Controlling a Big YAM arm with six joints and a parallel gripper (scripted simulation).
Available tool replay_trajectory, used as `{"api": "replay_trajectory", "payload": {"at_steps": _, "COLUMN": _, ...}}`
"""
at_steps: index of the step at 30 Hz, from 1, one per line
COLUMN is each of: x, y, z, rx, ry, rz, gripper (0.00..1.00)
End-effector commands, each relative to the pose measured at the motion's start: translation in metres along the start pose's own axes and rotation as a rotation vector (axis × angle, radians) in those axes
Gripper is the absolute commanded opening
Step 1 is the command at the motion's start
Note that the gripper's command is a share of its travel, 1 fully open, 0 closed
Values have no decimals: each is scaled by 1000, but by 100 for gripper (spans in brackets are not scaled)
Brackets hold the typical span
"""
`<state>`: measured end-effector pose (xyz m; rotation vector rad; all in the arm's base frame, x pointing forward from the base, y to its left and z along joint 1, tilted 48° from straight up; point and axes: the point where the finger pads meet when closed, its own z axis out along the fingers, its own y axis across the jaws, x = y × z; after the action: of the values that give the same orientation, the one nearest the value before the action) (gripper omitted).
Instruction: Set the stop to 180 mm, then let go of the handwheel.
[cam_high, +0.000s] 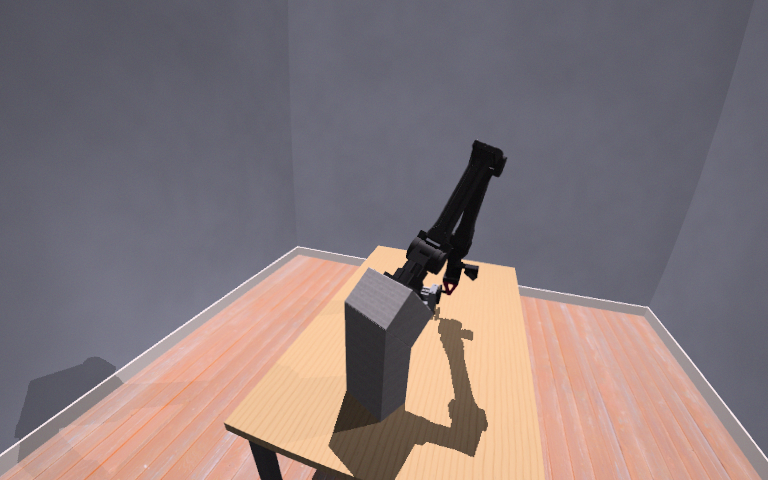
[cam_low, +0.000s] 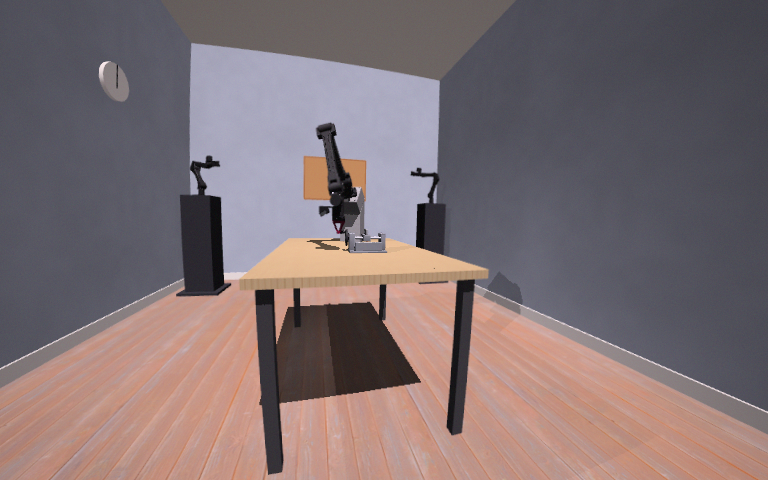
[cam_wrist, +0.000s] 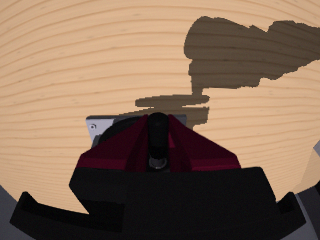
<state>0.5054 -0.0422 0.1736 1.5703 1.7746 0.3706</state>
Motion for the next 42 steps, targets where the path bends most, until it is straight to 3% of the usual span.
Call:
{"api": "replay_trajectory", "payload": {"at_steps": 1, "x": -3, "y": 46, "z": -30, "rx": -117, "ry": -5, "rz": 8, "gripper": 6}}
{"api": "replay_trajectory", "payload": {"at_steps": 19, "x": -3, "y": 45, "z": -29, "rx": -117, "ry": -5, "rz": 6, "gripper": 6}}
{"api": "replay_trajectory", "payload": {"at_steps": 24, "x": -2, "y": 19, "z": -17, "rx": -86, "ry": -4, "rz": -3, "gripper": 6}}
{"api": "replay_trajectory", "payload": {"at_steps": 32, "x": -7, "y": 6, "z": -7, "rx": -72, "ry": -11, "rz": 6, "gripper": 6}}
{"api": "replay_trajectory", "payload": {"at_steps": 42, "x": -7, "y": 9, "z": -6, "rx": -75, "ry": -11, "rz": 8, "gripper": 6}}
